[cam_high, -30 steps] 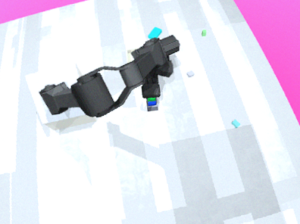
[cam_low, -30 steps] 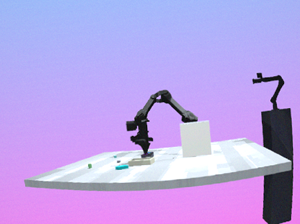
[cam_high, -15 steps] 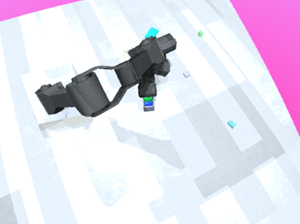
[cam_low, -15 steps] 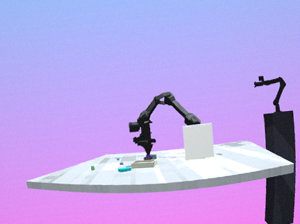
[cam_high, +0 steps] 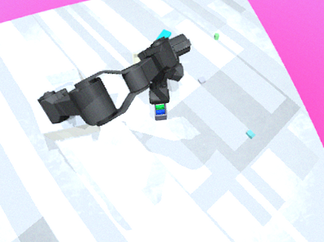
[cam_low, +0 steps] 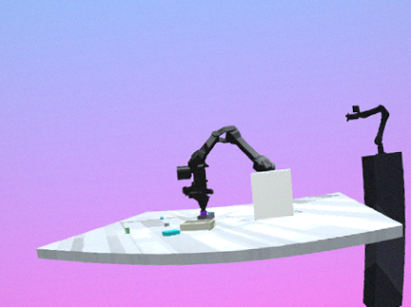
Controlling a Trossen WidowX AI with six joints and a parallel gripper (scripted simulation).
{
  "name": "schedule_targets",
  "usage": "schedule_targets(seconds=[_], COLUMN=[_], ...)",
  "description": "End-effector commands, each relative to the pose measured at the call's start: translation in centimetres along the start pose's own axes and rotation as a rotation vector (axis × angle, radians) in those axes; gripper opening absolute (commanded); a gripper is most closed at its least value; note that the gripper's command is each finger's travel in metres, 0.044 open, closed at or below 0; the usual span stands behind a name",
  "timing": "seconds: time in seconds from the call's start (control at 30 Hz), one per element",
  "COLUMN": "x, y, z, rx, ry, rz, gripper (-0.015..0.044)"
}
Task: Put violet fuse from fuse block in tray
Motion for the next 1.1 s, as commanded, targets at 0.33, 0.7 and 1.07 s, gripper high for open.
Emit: schedule_targets(seconds=[0.33,0.7,1.07], x=[0.7,1.3,1.8], y=[0.0,0.0,-0.1], z=[0.0,0.0,0.0], rx=[-0.005,-0.005,-0.004], ry=[0.003,0.003,0.002], rz=[0.003,0.003,0.003], gripper=[0.0,0.0,0.0])
Point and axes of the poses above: the point midway between the two fingers, 35 mm back from their tips, its own x axis back along the fingers, its own z axis across the jaws, y = z × x, the point moved 3 cm from there along x, back along the fingers, and after that the axes turned 7 degrees about -x, right-handed, at the moved point
